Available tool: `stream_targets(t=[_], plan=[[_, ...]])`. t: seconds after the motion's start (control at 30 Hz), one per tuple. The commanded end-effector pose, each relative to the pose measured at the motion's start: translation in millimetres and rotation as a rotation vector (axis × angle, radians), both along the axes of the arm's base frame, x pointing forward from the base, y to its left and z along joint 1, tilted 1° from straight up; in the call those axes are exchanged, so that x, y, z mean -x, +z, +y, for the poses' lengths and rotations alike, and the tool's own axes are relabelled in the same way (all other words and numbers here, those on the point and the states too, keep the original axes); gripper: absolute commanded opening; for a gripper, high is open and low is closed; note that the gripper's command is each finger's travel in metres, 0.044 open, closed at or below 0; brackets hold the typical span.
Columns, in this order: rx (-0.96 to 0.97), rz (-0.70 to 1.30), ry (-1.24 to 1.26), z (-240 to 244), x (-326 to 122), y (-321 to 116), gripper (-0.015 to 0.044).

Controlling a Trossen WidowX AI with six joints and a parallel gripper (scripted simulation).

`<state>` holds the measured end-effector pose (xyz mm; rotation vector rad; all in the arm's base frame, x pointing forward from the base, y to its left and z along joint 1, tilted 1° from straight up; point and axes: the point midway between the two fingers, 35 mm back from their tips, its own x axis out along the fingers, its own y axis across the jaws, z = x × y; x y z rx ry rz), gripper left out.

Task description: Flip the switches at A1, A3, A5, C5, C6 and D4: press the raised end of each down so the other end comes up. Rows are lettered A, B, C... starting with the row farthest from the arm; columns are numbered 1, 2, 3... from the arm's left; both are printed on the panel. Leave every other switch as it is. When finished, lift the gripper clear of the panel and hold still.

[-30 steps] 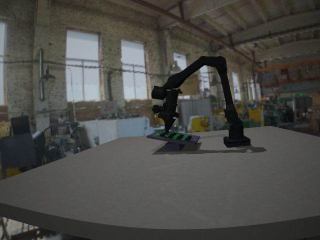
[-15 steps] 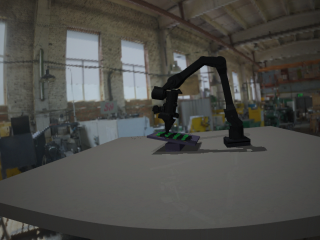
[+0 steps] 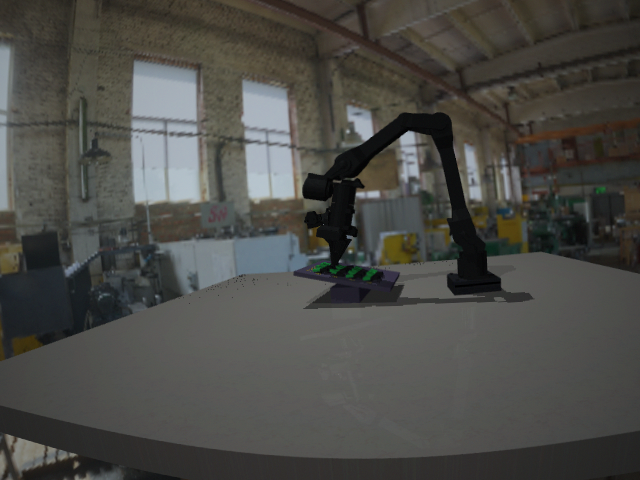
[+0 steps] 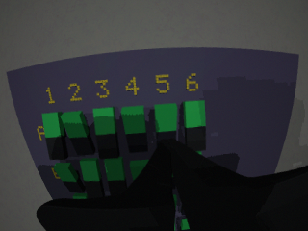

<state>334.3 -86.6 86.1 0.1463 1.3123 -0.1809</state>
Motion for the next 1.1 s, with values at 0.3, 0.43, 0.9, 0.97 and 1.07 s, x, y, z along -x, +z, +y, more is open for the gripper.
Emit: stream_targets(t=[0.3,0.43,0.9,0.97,1.07], plan=[[-0.005,0.019,0.006,3.0,13.8,61.8,0.0],[-0.006,0.022,0.006,9.9,46.6,54.8,0.0],[-0.012,0.048,0.006,13.6,62.0,13.2,0.0],[-0.012,0.048,0.006,13.5,61.7,11.9,0.0],[-0.012,0.048,0.006,13.2,59.9,3.5,0.0]])
